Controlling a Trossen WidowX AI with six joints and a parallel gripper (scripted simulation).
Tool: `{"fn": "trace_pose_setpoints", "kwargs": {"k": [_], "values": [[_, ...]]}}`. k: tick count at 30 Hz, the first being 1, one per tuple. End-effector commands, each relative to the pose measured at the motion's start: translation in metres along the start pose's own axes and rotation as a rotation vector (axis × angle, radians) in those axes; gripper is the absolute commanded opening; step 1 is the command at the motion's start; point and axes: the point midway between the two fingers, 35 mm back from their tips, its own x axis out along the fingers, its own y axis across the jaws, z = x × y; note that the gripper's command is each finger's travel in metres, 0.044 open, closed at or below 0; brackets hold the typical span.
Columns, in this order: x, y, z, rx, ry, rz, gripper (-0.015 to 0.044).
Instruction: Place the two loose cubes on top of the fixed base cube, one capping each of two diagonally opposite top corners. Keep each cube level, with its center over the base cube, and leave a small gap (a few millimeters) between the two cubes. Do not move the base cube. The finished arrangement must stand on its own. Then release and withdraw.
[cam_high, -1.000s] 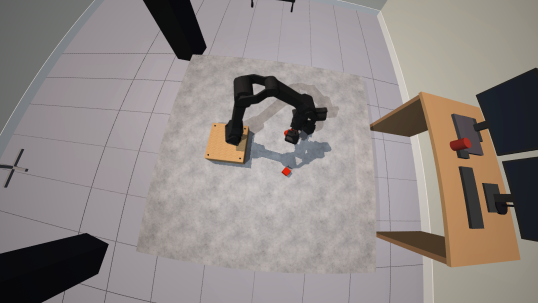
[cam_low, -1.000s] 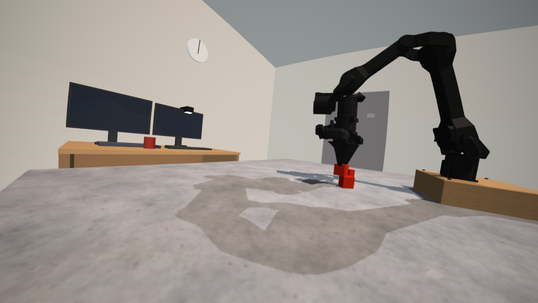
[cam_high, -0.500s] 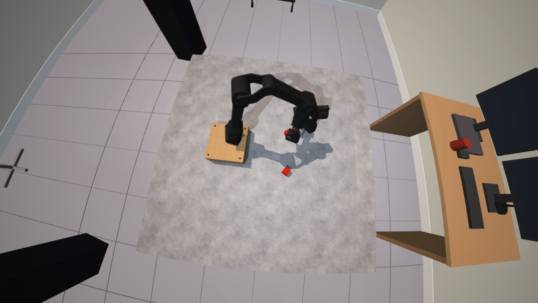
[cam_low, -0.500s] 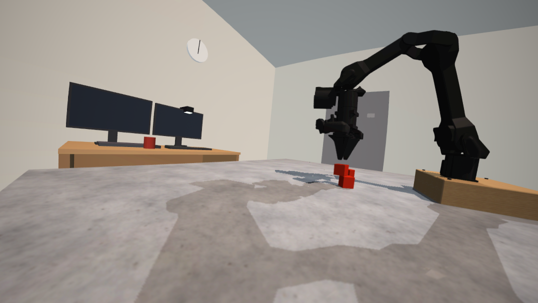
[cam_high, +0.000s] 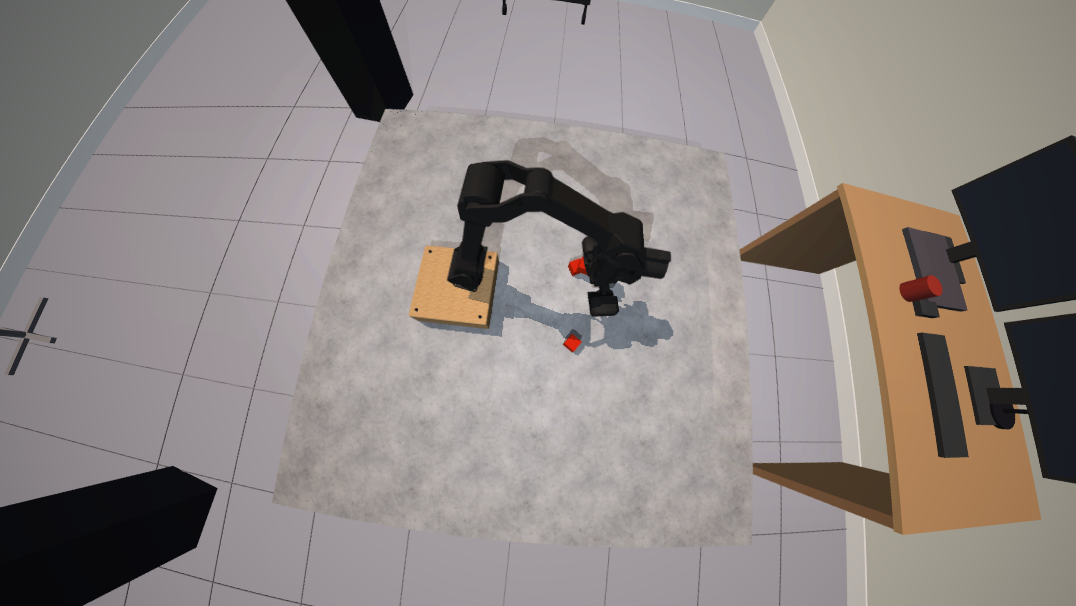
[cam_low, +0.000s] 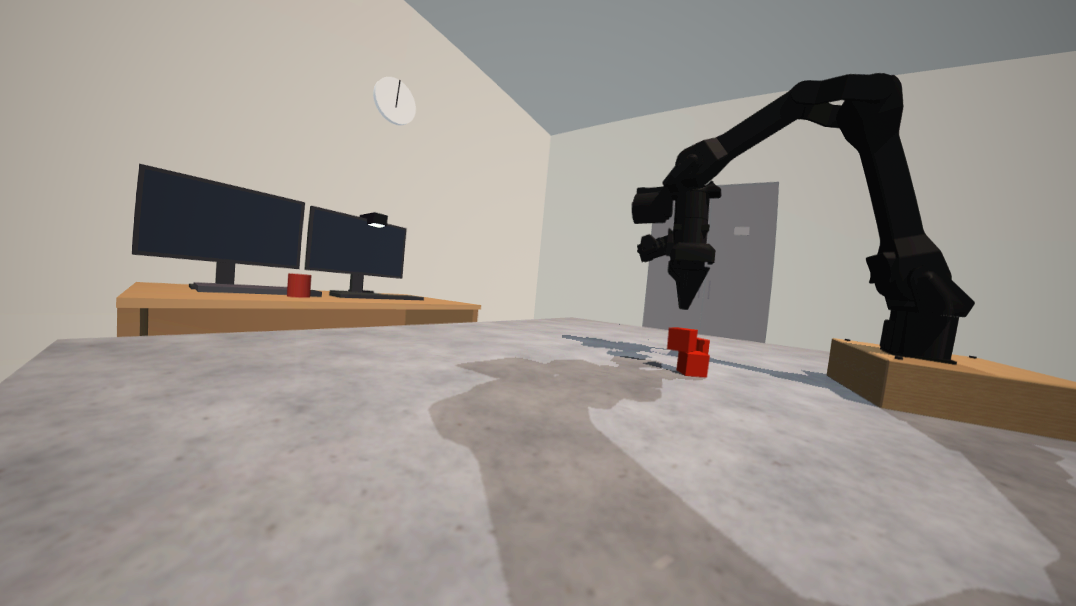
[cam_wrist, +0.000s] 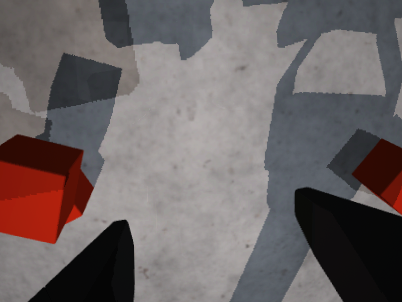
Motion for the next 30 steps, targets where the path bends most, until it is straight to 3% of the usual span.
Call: {"fn": "trace_pose_setpoints", "kwargs": {"k": [1,19,30], "values": [[-0.007,-0.027,-0.004,-0.149,-0.001,-0.006,0.0265],[-0.031,-0.131,-0.047,-0.776,0.006,-0.011,0.0265],[-0.019,-0.135,-0.048,-0.799,0.006,-0.011,0.0265]]}}
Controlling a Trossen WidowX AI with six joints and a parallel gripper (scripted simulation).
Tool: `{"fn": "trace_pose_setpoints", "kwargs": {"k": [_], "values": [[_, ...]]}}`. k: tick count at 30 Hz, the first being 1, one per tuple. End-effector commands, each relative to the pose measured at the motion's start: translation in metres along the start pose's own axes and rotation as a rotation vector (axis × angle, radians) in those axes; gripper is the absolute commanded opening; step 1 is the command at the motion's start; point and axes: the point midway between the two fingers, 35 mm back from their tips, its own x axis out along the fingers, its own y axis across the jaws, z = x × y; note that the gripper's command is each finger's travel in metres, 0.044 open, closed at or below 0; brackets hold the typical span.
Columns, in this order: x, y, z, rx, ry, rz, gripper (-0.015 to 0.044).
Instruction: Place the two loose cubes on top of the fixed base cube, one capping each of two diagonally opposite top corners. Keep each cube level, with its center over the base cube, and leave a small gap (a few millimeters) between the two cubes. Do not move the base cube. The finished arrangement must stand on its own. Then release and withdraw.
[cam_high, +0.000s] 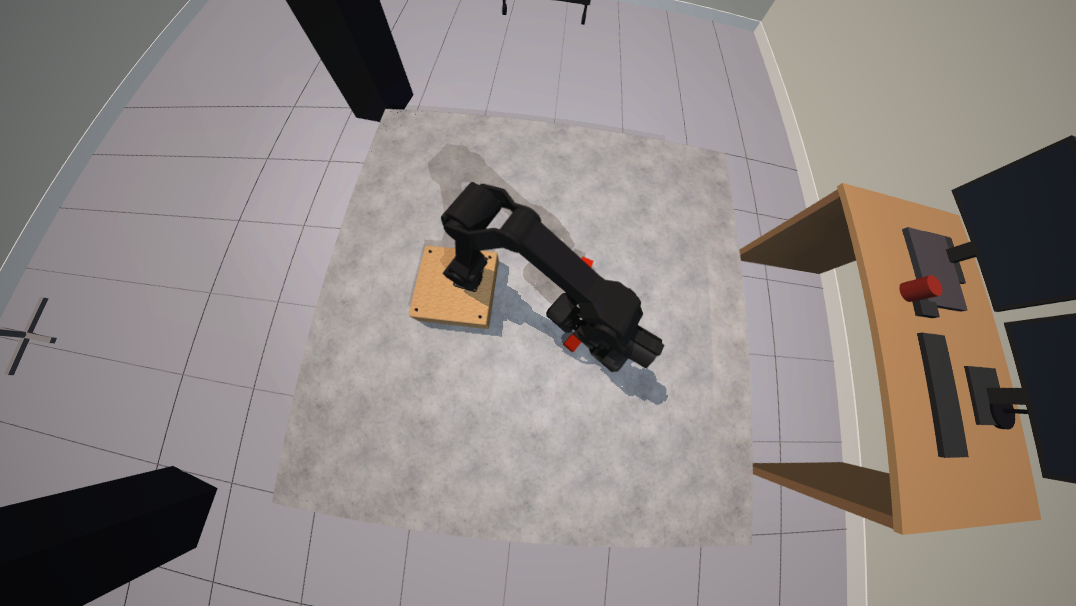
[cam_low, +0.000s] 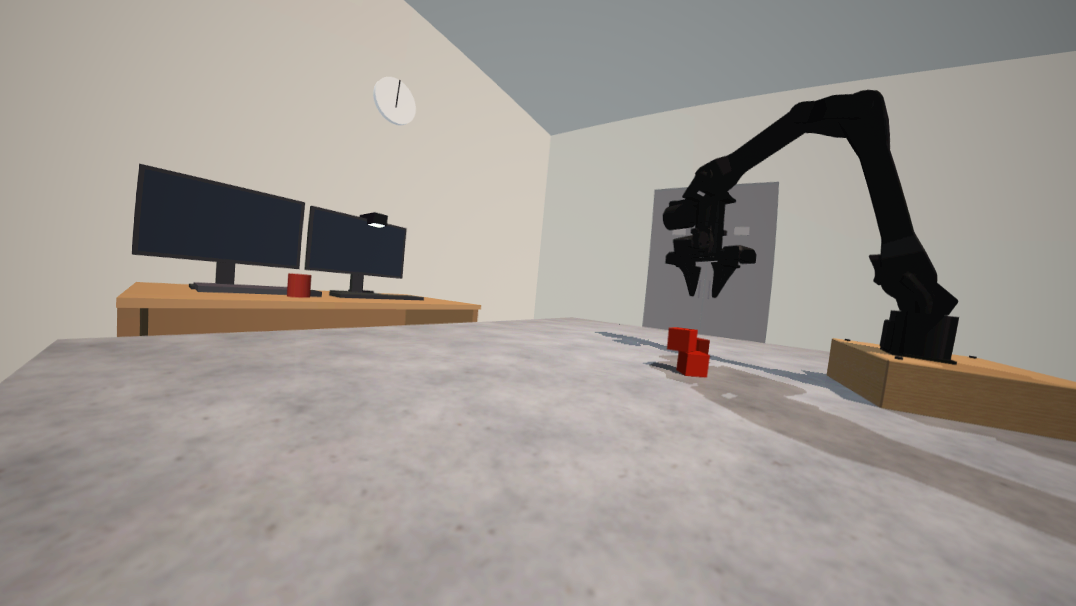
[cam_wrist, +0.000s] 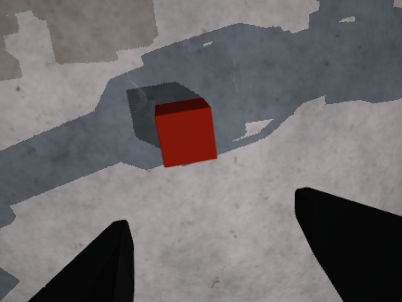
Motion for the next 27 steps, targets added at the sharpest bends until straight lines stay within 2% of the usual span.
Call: {"fn": "trace_pose_setpoints", "kwargs": {"k": [1,6,27], "values": [[0.020,-0.001,-0.001,-0.010,0.003,0.003,0.0265],[0.059,0.001,-0.002,-0.010,0.002,0.003,0.0265],[0.089,0.001,-0.002,-0.010,0.002,0.003,0.0265]]}}
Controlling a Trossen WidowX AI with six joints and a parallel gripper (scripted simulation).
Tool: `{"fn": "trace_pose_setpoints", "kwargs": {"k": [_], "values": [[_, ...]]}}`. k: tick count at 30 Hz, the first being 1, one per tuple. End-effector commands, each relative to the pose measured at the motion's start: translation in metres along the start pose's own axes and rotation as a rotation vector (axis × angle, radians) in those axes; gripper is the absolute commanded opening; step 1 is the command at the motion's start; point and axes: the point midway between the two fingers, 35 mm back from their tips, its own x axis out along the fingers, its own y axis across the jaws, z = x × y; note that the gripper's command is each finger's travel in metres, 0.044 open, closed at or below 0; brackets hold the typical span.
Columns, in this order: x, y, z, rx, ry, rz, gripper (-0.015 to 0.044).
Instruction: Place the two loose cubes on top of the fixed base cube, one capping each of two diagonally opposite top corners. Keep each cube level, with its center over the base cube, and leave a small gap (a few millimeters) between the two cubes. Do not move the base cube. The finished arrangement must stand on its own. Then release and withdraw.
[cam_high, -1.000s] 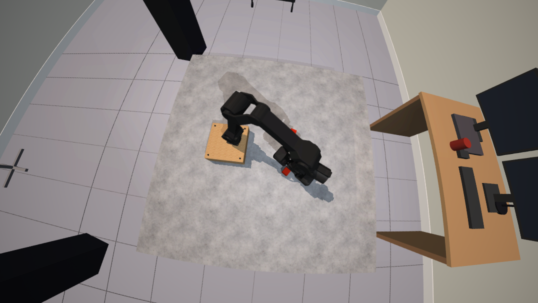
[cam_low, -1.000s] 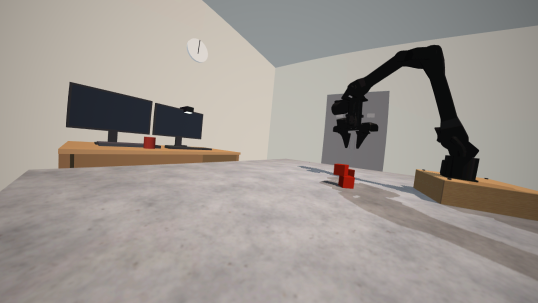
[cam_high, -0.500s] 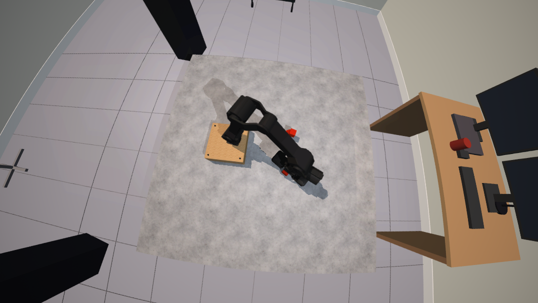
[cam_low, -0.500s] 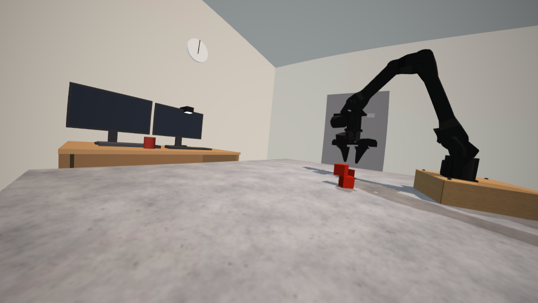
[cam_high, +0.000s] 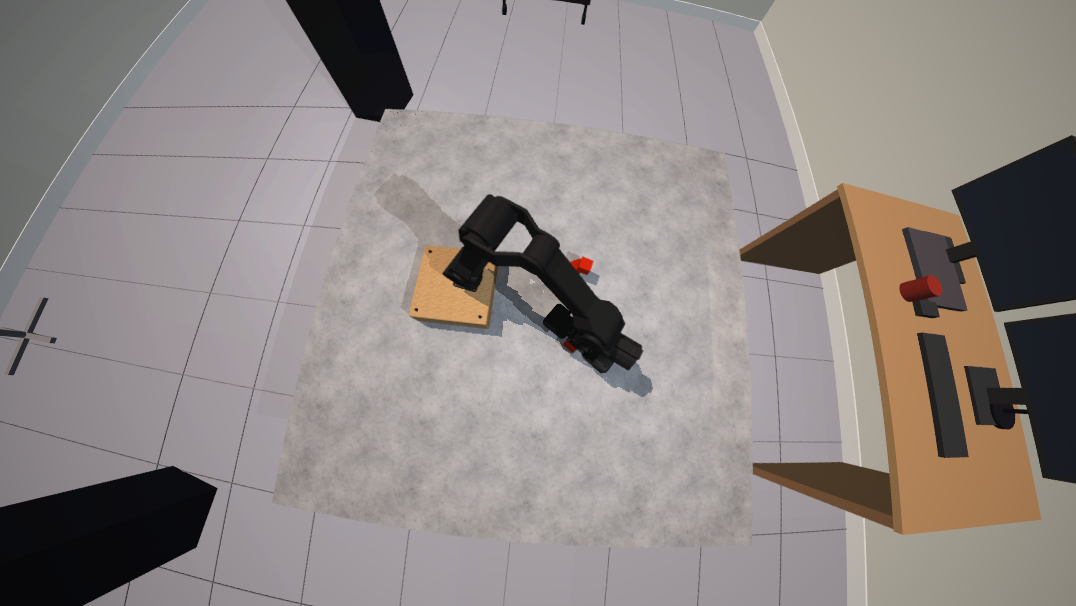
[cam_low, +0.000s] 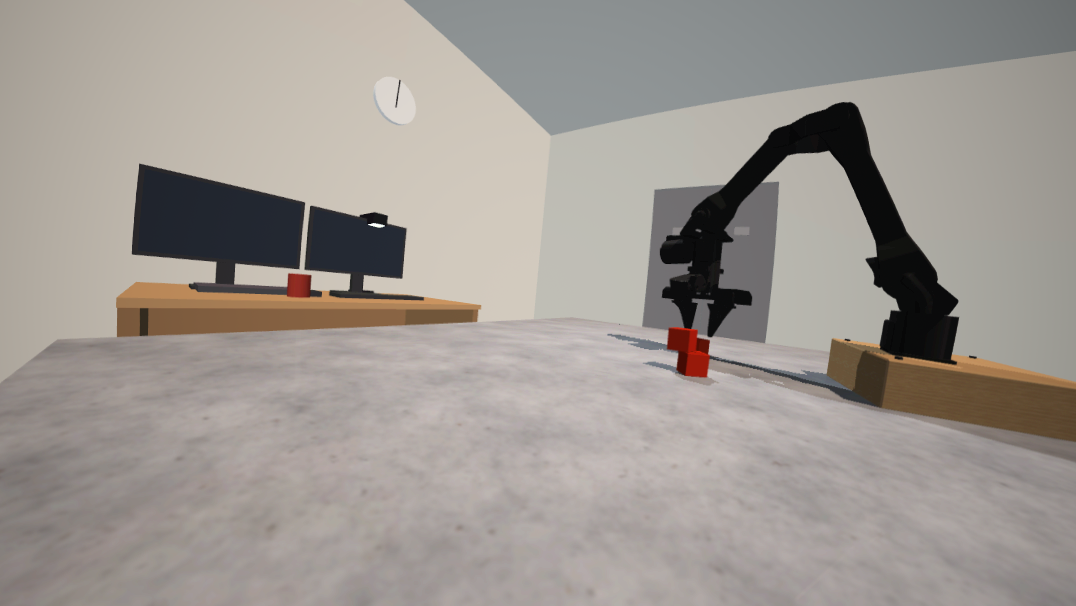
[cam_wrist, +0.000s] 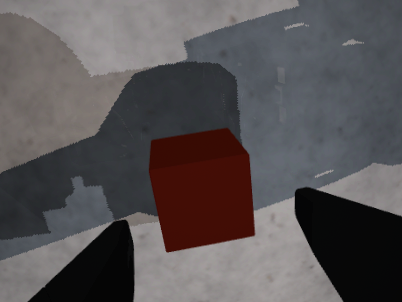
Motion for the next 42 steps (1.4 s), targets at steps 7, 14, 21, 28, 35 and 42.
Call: {"fn": "trace_pose_setpoints", "kwargs": {"k": [7,14,21,28,35,42], "values": [[0.018,0.001,0.000,-0.002,0.002,0.004,0.0265],[0.025,0.002,-0.001,-0.002,0.002,0.004,0.0239],[0.025,0.002,-0.001,-0.002,0.002,0.004,0.0105],[0.012,-0.001,0.000,-0.002,0.002,0.003,0.0105],[-0.010,-0.003,0.000,-0.002,0.002,0.003,0.0105],[-0.032,-0.004,0.000,-0.002,0.003,0.003,0.0105]]}}
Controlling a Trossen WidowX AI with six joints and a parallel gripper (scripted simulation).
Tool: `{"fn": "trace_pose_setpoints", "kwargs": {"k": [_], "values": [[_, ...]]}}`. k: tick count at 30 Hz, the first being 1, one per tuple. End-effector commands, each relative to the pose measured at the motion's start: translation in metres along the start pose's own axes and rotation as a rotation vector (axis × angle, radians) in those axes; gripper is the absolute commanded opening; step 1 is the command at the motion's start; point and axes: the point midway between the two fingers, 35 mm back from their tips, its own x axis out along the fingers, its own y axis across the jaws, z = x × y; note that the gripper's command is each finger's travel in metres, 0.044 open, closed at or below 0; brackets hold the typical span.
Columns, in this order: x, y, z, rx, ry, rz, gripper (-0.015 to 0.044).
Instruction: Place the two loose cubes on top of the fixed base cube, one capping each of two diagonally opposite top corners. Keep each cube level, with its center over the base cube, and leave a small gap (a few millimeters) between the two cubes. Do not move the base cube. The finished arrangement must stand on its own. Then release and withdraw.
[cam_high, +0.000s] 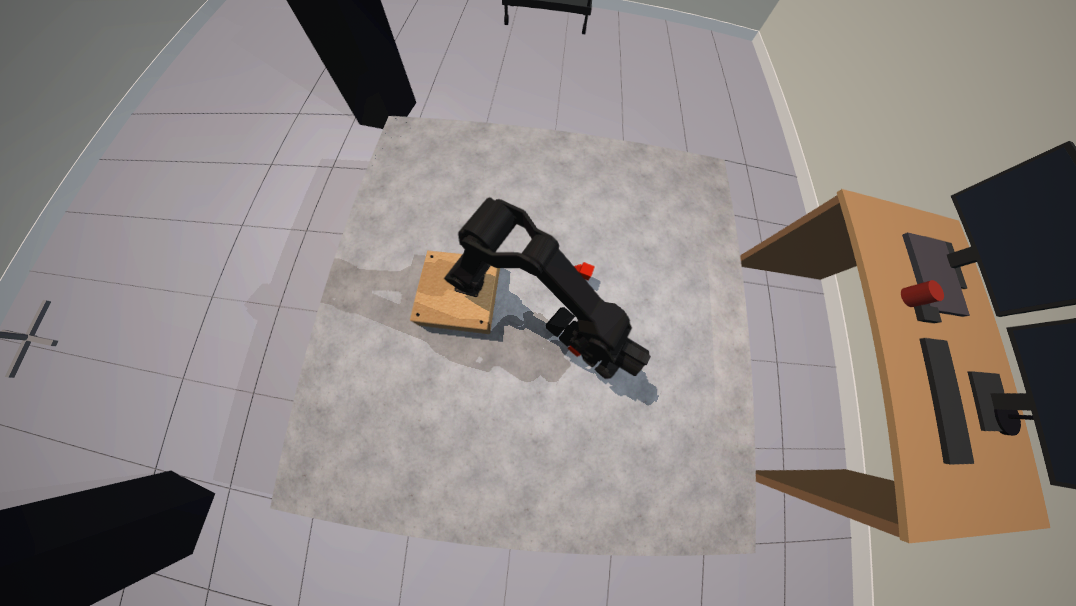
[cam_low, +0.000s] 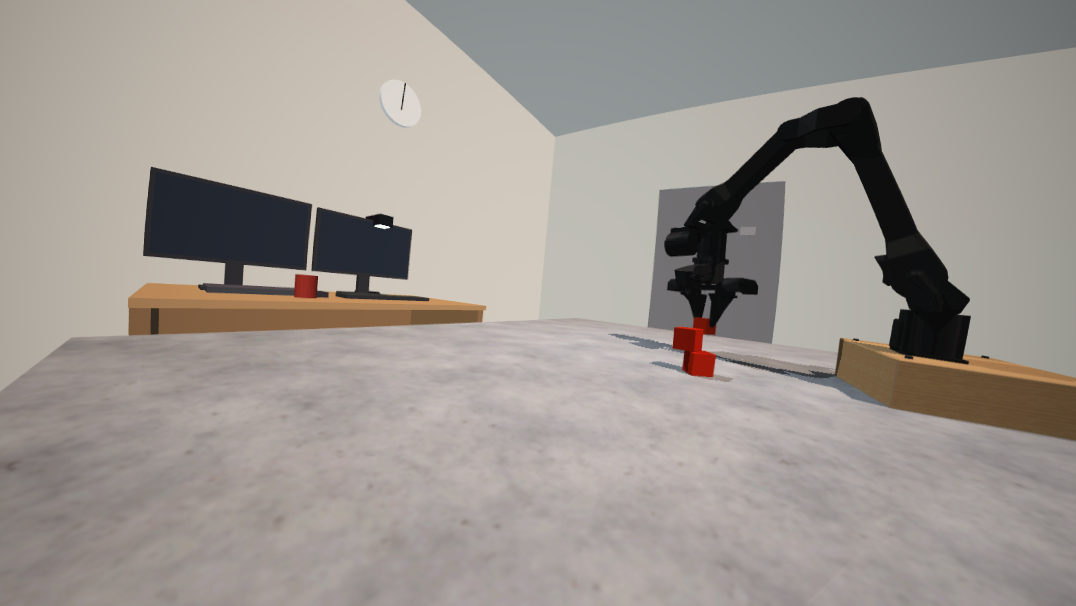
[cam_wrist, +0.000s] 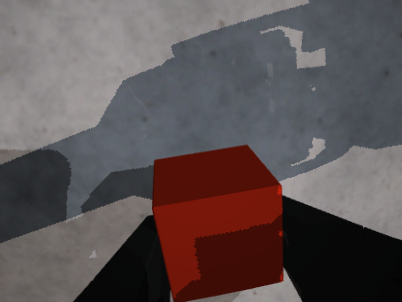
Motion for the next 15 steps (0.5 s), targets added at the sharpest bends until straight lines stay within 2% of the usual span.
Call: {"fn": "trace_pose_setpoints", "kwargs": {"k": [1,15], "values": [[-0.016,-0.002,0.000,-0.004,0.001,-0.008,0.0105],[-0.061,0.003,-0.001,-0.004,0.001,-0.008,0.0105]]}}
